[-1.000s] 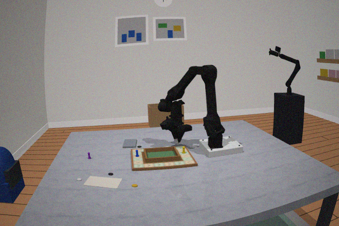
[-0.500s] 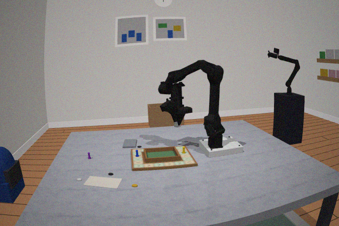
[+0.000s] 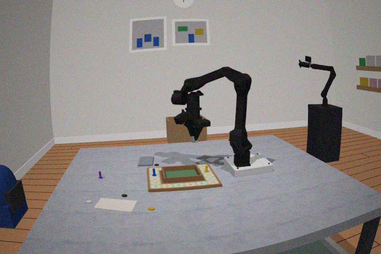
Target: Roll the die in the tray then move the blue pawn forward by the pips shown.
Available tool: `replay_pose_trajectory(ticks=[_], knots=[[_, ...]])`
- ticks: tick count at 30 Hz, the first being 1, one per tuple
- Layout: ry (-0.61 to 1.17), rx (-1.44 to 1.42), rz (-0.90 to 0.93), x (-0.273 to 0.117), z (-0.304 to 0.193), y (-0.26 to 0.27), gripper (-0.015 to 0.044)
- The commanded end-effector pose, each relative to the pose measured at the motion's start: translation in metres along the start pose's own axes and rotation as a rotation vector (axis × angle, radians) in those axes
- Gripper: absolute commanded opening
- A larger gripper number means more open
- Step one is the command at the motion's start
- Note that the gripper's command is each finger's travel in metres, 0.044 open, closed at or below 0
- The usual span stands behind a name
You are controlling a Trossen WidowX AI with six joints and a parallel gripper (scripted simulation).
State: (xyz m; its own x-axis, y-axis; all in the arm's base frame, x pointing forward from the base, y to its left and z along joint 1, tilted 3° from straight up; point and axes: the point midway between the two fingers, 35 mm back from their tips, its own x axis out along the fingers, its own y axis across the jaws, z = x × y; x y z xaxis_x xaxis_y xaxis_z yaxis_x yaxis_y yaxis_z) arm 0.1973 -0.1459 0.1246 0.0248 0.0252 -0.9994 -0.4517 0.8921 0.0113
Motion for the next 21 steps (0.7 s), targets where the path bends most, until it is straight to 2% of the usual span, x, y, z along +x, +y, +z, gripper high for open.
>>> replay_pose_trajectory(ticks=[1,21], knots=[[0.003,0.036,0.006,0.005,0.014,0.005,0.0000],[-0.003,0.216,0.010,0.021,0.090,0.052,0.0000]])
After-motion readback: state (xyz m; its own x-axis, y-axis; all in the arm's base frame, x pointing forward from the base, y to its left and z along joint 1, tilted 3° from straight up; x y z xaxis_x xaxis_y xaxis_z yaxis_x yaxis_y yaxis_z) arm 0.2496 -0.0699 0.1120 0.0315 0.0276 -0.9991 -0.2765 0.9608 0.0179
